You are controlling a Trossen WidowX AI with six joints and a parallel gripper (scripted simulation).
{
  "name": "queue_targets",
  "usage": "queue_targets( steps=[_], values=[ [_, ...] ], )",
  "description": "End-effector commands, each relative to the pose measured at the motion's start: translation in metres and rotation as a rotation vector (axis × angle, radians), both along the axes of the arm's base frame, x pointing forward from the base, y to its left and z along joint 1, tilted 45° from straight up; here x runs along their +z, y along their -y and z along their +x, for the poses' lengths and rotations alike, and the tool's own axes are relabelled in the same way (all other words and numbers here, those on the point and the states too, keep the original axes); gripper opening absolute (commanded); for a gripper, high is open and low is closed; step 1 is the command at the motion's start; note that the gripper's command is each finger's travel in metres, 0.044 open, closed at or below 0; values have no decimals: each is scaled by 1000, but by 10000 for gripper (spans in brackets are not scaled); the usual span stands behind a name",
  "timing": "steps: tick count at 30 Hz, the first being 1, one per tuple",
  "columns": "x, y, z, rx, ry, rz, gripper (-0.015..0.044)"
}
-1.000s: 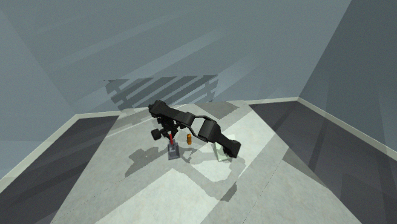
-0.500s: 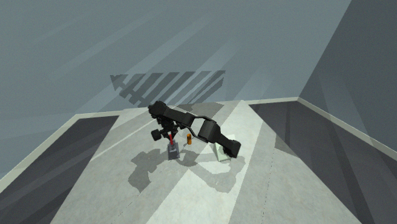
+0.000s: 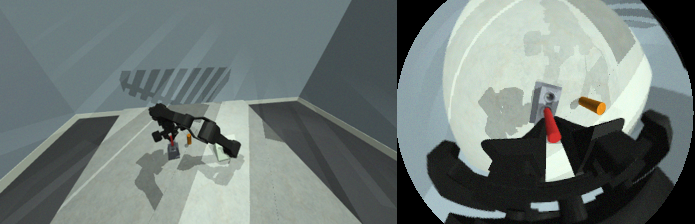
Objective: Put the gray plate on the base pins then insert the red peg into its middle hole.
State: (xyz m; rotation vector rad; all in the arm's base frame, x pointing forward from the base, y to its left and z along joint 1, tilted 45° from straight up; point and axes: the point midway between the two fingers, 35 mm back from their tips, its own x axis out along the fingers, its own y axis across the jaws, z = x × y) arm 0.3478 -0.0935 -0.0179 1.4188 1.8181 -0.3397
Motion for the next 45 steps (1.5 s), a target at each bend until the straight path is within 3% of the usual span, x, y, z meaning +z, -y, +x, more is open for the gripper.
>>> queue_targets(
  steps=[1,22,28,45],
  values=[
    [1,0,0,1,1,0,0],
    [0,-2,1,5,0,-1,0],
    [0,-2,1,5,0,-1,150],
    [3,2,0,-5,2,3,150]
  ],
)
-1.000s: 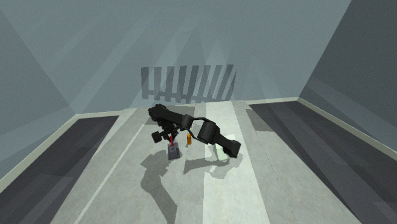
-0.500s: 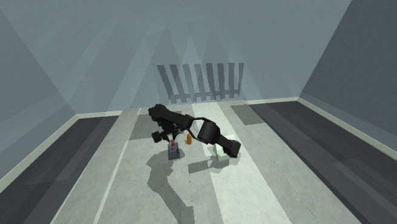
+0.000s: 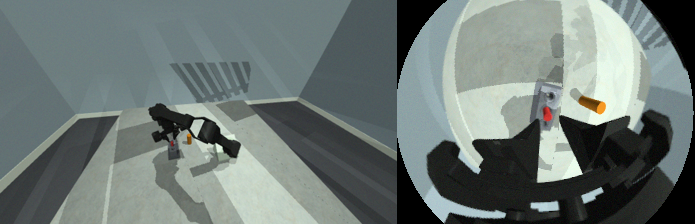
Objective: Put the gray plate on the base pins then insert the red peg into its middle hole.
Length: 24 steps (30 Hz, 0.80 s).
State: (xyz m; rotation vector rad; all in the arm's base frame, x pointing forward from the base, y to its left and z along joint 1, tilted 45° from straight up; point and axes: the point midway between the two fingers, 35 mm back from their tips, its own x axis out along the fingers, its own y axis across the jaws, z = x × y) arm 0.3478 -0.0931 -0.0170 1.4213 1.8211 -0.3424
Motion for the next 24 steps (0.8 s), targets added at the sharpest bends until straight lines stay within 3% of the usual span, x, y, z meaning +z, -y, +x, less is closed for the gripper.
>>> queue_targets(
  steps=[1,24],
  values=[
    [3,3,0,-3,6,2,150],
    [11,11,-3,-3,6,1,150]
  ],
)
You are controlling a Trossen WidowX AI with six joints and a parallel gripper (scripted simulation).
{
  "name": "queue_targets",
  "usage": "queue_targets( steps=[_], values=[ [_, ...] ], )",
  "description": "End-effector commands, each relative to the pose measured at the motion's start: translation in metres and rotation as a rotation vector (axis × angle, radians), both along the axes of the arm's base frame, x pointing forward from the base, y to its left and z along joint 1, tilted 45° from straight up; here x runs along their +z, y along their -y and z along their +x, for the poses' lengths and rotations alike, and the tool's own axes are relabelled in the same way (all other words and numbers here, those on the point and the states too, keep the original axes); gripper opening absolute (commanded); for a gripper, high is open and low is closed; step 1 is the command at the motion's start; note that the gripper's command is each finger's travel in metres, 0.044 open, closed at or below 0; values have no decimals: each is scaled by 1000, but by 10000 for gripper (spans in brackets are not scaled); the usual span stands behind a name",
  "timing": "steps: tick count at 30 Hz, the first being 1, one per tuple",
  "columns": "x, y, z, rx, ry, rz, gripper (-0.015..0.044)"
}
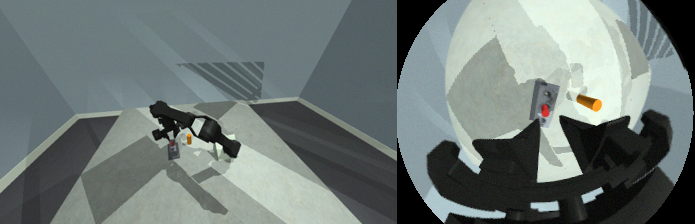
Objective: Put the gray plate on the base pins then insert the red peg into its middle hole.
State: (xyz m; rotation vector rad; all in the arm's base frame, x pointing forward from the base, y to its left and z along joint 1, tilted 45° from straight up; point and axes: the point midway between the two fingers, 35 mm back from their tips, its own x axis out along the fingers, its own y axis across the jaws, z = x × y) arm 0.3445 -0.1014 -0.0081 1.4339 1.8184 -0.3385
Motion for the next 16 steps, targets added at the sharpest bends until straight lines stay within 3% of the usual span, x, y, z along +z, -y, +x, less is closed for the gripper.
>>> queue_targets(
  steps=[1,16],
  values=[
    [3,2,0,4,4,-7,150],
    [9,7,-1,4,4,-7,150]
  ],
)
